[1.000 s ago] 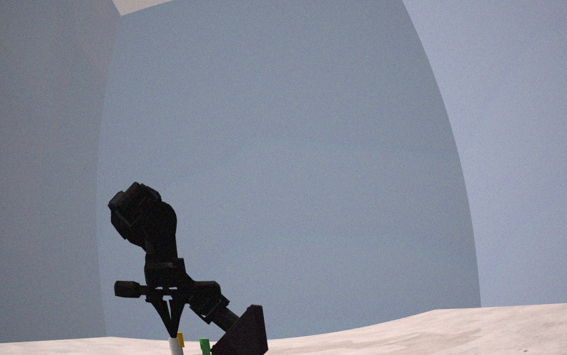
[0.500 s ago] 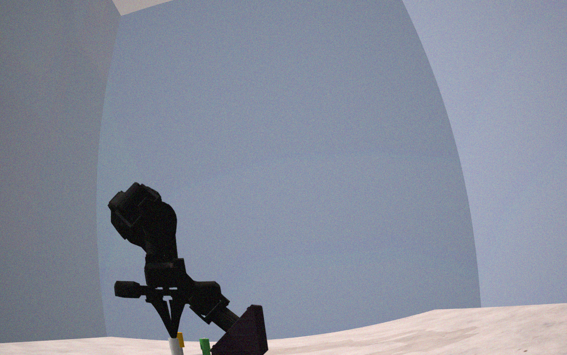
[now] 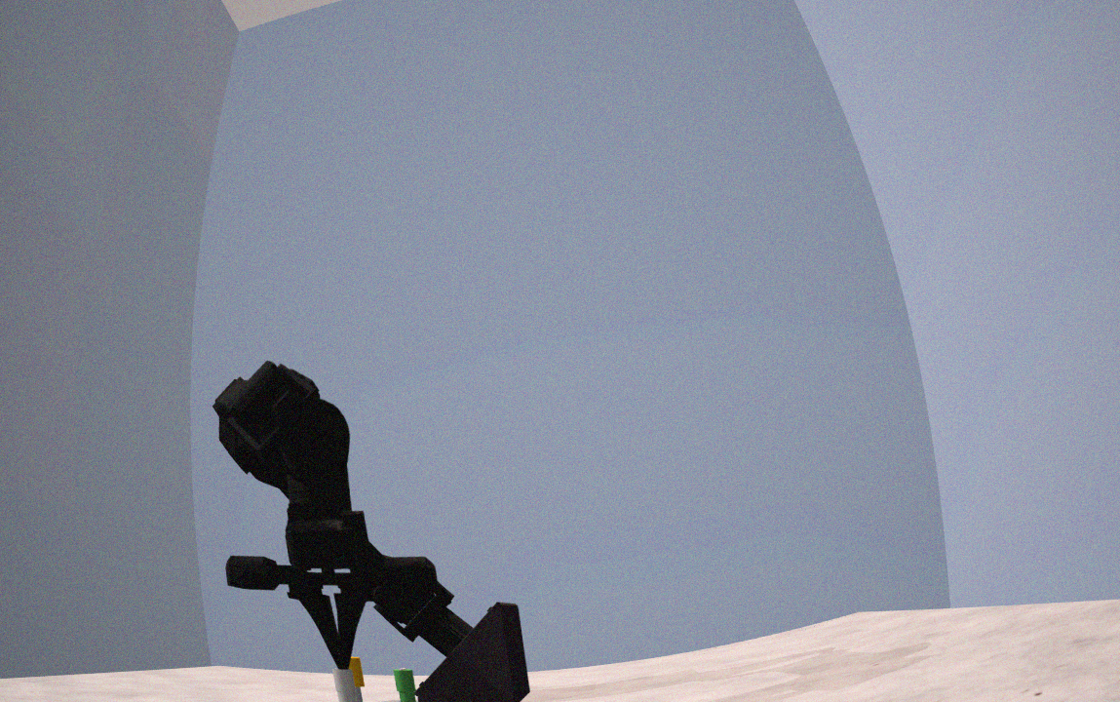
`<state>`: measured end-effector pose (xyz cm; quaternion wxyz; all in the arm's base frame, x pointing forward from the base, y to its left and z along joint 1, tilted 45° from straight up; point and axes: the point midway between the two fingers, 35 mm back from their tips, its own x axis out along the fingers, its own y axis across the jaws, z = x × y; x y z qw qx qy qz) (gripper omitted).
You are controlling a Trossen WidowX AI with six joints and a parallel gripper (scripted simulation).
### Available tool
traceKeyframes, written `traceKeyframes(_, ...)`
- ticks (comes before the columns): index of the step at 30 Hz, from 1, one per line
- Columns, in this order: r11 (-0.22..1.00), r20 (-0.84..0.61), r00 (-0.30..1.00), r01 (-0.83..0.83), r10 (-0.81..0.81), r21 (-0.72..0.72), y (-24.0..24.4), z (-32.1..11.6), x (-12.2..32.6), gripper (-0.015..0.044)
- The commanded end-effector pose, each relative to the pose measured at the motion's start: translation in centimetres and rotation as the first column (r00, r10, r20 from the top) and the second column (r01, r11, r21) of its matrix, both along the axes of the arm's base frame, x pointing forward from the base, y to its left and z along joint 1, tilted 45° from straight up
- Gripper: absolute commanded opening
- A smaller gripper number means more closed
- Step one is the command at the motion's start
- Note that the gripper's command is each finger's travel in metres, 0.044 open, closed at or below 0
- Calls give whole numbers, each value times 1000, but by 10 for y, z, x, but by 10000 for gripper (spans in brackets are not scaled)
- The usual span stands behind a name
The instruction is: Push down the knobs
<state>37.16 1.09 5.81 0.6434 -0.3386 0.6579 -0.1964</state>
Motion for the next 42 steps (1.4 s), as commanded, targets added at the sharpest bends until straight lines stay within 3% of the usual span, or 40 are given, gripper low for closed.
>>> traceKeyframes(1,1000,3,1000,4,-4,-3,-4,-1,1,0)
traceKeyframes(42,1000,3,1000,4,-4,-4,-8,-5,2,0)
